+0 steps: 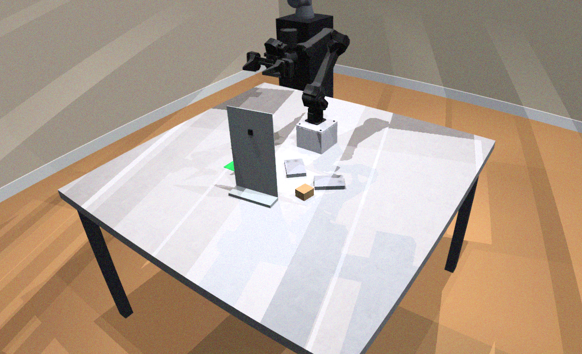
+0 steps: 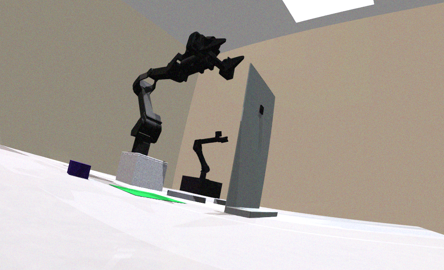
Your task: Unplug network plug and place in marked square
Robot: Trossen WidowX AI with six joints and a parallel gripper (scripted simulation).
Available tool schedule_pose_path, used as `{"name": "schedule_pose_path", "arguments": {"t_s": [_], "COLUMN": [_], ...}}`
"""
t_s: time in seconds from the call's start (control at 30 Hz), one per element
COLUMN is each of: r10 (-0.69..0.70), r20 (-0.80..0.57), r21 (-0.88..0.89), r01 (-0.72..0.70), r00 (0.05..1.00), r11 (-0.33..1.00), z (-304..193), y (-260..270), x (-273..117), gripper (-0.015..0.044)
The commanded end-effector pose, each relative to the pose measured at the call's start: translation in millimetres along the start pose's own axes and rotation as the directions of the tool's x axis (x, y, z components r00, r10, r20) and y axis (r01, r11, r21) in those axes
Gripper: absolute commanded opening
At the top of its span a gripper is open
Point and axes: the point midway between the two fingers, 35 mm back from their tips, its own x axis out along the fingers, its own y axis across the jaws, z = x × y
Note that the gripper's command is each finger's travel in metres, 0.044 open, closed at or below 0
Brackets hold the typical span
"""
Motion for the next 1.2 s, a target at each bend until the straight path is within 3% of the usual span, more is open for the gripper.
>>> {"name": "schedule_pose_path", "arguments": {"t_s": [0.0,0.3,0.7,1.17], "r10": [0.002,0.086,0.207,0.343], "r20": [0.000,-0.015,-0.036,-0.057], "r21": [0.006,0.287,0.653,0.936], "r01": [-0.002,-0.078,-0.133,-0.069], "r00": [1.000,0.996,0.978,0.938], "r11": [1.000,0.955,0.745,0.344], "z": [-1,-39,-92,-146], "y": [0,-1,-2,2], "x": [0,7,0,-31], "gripper": [0.0374,0.0156,0.0156,0.0156]}}
